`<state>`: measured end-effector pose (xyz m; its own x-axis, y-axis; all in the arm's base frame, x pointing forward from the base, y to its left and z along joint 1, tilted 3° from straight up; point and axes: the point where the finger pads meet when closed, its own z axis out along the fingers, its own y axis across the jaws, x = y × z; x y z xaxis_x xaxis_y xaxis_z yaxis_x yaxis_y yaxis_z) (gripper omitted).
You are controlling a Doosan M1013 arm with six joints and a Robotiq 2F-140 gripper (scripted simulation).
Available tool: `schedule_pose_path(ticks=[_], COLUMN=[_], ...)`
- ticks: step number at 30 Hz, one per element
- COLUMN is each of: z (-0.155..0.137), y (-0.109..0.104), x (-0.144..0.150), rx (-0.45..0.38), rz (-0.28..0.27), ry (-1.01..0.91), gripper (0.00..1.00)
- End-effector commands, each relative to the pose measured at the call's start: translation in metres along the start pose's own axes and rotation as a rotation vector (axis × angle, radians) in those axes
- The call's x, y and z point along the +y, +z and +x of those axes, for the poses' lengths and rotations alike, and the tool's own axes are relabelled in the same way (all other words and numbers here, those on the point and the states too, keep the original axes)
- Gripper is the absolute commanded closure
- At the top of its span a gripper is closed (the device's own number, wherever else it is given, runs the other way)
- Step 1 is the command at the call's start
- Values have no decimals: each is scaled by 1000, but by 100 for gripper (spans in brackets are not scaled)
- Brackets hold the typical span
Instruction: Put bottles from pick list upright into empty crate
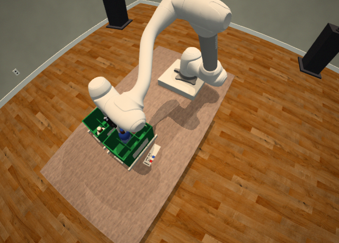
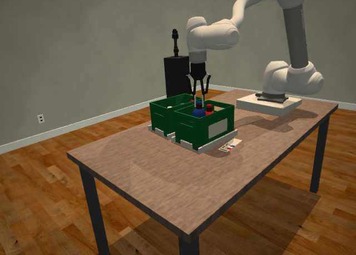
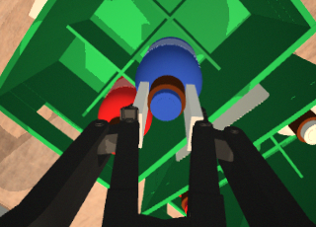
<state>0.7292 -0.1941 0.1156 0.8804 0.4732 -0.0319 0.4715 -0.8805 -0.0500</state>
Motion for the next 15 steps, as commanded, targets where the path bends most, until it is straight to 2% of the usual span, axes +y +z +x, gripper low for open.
schedule_pose_path(ticks=[1, 15], z=[0, 0], y=[3, 7], x=[0, 0], rx=[0, 0], rz=[0, 0], ry=[0, 0], gripper=[100, 100])
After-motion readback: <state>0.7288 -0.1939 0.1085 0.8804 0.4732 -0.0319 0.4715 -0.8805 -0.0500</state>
